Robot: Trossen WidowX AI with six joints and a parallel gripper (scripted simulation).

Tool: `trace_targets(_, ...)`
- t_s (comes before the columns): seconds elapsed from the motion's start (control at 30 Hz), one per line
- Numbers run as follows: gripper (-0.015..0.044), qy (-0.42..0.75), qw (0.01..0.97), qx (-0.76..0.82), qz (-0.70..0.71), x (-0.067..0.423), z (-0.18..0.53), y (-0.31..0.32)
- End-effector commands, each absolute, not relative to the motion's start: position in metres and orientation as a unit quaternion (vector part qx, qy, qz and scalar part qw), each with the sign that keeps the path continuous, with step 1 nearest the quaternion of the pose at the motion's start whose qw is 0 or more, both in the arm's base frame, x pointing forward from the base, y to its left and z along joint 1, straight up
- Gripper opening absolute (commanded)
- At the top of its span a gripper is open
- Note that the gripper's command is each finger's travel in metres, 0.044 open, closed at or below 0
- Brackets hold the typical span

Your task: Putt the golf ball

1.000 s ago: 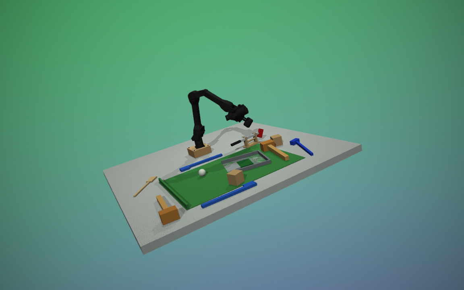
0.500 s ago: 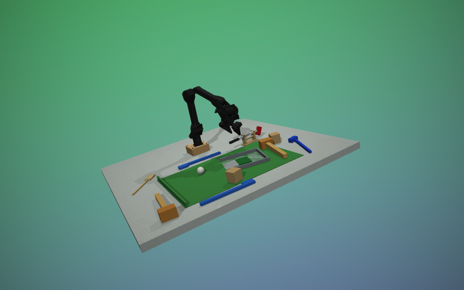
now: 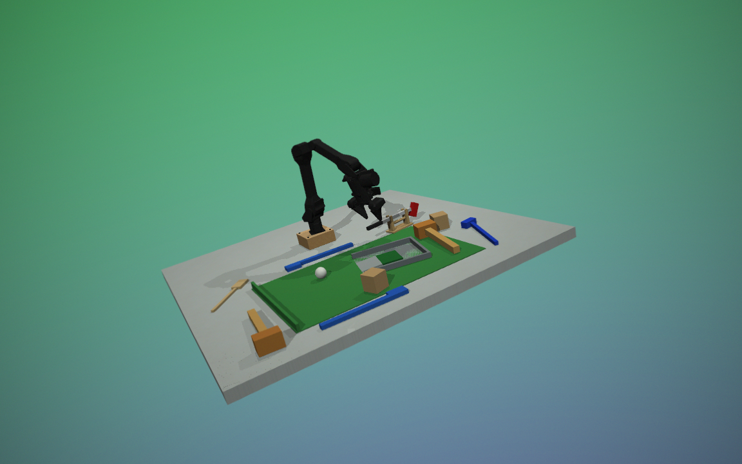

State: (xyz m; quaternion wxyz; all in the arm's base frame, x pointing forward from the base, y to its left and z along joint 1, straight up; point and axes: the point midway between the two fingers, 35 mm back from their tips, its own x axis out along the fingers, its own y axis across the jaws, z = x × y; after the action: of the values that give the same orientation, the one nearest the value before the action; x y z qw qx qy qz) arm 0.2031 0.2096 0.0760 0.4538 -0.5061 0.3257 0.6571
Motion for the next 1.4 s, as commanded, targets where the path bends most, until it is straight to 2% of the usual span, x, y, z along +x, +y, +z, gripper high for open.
trace_targets(0.0,0.0440,0.330,0.448,-0.509,0.657,0.202,0.064,0.207)
trace_targets(1.17,0.0440,0.330,0.448,-0.509,0.657,0.203,0.017,0.208)
trace_targets(1.37,0.0282,0.329,0.451,-0.506,0.657,0.204,0.020,0.209)
